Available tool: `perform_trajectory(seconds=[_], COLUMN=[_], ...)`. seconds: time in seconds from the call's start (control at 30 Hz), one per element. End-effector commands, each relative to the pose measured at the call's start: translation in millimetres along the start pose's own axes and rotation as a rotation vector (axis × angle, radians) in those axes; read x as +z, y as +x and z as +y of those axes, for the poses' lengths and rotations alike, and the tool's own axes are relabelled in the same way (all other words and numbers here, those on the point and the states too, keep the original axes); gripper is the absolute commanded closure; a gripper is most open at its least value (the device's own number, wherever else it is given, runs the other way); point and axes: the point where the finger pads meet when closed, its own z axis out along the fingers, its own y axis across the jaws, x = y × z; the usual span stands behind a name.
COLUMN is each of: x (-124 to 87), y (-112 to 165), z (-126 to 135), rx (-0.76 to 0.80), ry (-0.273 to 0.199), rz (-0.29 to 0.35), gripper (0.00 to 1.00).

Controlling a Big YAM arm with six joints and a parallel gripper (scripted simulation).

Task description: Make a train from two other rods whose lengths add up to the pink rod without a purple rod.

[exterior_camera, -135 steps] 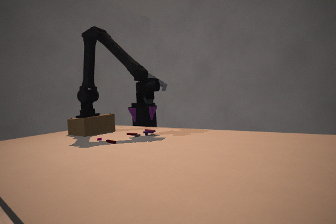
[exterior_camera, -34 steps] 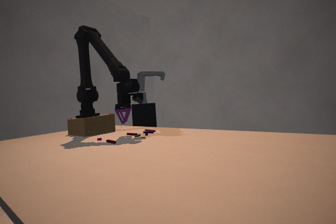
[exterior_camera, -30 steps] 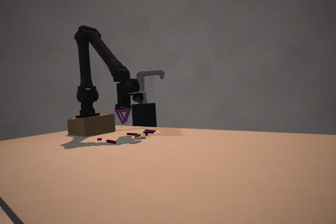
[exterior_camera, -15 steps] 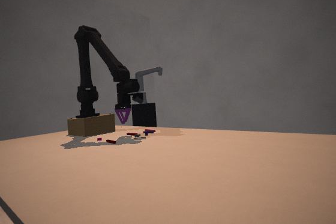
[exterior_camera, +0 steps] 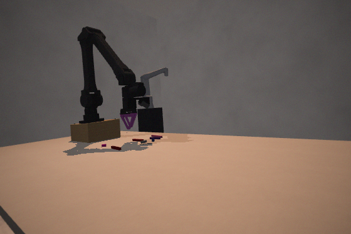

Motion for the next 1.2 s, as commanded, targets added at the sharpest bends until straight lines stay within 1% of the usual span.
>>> perform_trajectory(seconds=[0.0,0.63,0.67,0.7,0.73,0.8,0.83,0.9,0.93,1.1,1.13,1.17], x=[-13.4,-13.4,-15.5,-11.0,-11.6,-11.8,-12.3,-11.6,-11.4,-11.5,1.5,1.5], y=[-10.6,-10.6,-15.0,-14.7,-15.8,-14.2,-15.3,-10.2,-9.2,-12.4,-2.9,-2.9], z=[-8.0,-8.0,-17.4,-25.3,-40.5,-80.8,-86.1,-119.8,-131.3,-130.1,-107.1,-107.1], rx=[-0.012,-0.012,-0.004,-0.002,-0.002,-0.001,-0.002,-0.001,-0.001,-0.011,-0.027,-0.027], ry=[0.028,0.028,0.033,0.018,0.02,0.024,0.023,0.025,0.025,0.025,-0.012,-0.012], rz=[-0.04,-0.04,-0.045,-0.028,-0.027,-0.024,-0.025,-0.024,-0.025,-0.025,0.003,0.003], gripper=[0.0,0.0,0.0,0.0,0.0,0.0,0.0,0.0,0.0,0.0,0.0,0.0])
